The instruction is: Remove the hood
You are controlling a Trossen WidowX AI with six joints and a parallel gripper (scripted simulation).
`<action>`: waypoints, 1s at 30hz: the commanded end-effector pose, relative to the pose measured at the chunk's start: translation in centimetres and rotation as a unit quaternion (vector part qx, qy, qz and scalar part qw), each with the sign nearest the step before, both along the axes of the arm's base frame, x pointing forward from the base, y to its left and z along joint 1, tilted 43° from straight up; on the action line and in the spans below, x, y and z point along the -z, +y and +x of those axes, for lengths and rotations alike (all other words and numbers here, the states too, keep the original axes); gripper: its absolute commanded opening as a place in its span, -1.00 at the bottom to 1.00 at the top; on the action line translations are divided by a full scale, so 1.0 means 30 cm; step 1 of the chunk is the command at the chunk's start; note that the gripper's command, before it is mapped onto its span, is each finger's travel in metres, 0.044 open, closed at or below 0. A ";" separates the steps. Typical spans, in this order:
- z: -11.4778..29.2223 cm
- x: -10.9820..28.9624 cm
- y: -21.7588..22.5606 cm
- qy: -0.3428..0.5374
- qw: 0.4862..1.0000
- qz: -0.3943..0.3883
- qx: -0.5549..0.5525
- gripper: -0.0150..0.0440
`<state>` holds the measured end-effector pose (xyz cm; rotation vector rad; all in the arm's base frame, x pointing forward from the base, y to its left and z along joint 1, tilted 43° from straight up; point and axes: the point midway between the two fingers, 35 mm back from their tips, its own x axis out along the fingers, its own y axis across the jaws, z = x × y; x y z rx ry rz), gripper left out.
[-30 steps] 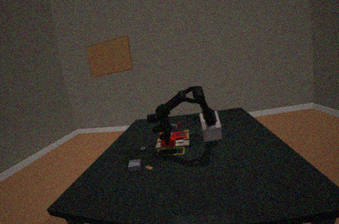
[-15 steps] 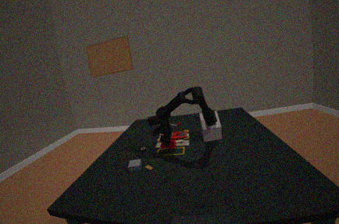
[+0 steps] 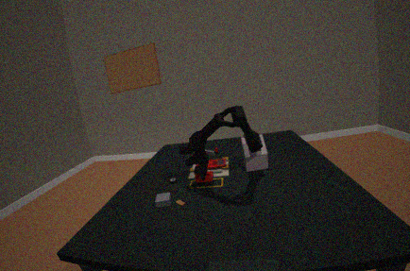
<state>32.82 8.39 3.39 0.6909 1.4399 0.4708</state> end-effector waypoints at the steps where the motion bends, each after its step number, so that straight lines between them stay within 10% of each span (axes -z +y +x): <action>1: -0.007 0.014 0.012 0.005 1.000 0.003 0.001 -0.49; 30: -0.006 0.049 0.047 0.006 1.000 0.003 0.001 -0.49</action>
